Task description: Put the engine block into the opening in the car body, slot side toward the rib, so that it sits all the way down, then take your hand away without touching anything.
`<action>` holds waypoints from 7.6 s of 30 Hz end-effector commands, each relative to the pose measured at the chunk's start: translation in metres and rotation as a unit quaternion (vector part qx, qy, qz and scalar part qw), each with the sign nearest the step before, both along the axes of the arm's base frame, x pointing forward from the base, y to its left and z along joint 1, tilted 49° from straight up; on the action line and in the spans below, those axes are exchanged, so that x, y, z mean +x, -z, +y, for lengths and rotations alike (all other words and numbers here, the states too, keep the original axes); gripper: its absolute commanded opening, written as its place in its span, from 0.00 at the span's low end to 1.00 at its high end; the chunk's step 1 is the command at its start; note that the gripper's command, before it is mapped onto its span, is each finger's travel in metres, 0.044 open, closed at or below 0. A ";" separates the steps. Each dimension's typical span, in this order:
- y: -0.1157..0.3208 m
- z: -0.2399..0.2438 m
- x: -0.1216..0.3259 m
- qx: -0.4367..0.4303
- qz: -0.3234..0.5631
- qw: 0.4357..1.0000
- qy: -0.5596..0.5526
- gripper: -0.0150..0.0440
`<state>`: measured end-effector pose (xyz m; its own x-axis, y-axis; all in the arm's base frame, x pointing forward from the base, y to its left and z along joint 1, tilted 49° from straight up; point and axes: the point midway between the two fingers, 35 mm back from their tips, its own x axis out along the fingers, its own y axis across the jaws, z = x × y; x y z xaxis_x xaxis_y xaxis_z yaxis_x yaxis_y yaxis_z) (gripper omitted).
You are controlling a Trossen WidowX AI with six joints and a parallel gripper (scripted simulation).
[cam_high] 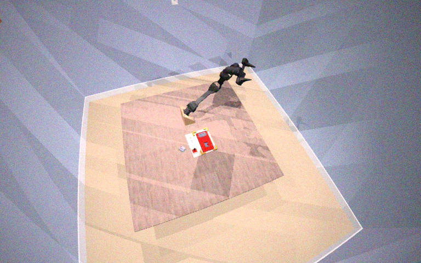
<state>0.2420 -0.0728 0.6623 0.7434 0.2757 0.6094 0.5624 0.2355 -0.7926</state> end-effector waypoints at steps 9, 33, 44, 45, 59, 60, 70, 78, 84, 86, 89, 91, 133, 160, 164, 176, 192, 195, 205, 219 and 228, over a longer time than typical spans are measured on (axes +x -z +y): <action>0.041 -0.044 0.057 0.150 0.105 0.982 -0.053 1.00; 0.160 -0.109 0.160 0.466 0.292 0.825 -0.130 1.00; 0.228 -0.126 0.195 0.591 0.357 0.710 -0.136 1.00; 0.235 -0.127 0.197 0.601 0.362 0.699 -0.136 1.00; 0.326 -0.135 0.225 0.739 0.414 0.518 -0.120 1.00; 0.332 -0.136 0.227 0.748 0.416 0.504 -0.117 1.00; 0.396 -0.133 0.236 0.825 0.426 0.361 -0.086 1.00; 0.447 -0.127 0.238 0.872 0.422 0.242 -0.050 1.00; 0.484 -0.120 0.236 0.899 0.411 0.151 -0.017 1.00; 0.496 -0.117 0.234 0.906 0.406 0.122 -0.005 1.00; 0.514 -0.113 0.231 0.915 0.397 0.076 0.014 1.00; 0.526 -0.110 0.229 0.919 0.390 0.045 0.027 1.00; 0.701 -0.018 0.127 0.790 0.099 -0.474 0.377 1.00; 0.770 0.059 0.080 0.687 -0.015 -0.546 0.479 1.00; 0.779 0.069 0.081 0.687 -0.015 -0.546 0.479 1.00; 0.787 0.078 0.080 0.687 -0.015 -0.546 0.479 1.00; 0.798 0.091 0.078 0.686 -0.014 -0.547 0.479 0.82; 0.798 0.091 0.078 0.686 -0.014 -0.547 0.479 0.69; 0.798 0.091 0.078 0.686 -0.014 -0.547 0.479 0.44; 0.779 0.066 0.085 0.688 -0.016 -0.545 0.478 0.25; 0.760 0.045 0.088 0.689 -0.017 -0.544 0.478 0.25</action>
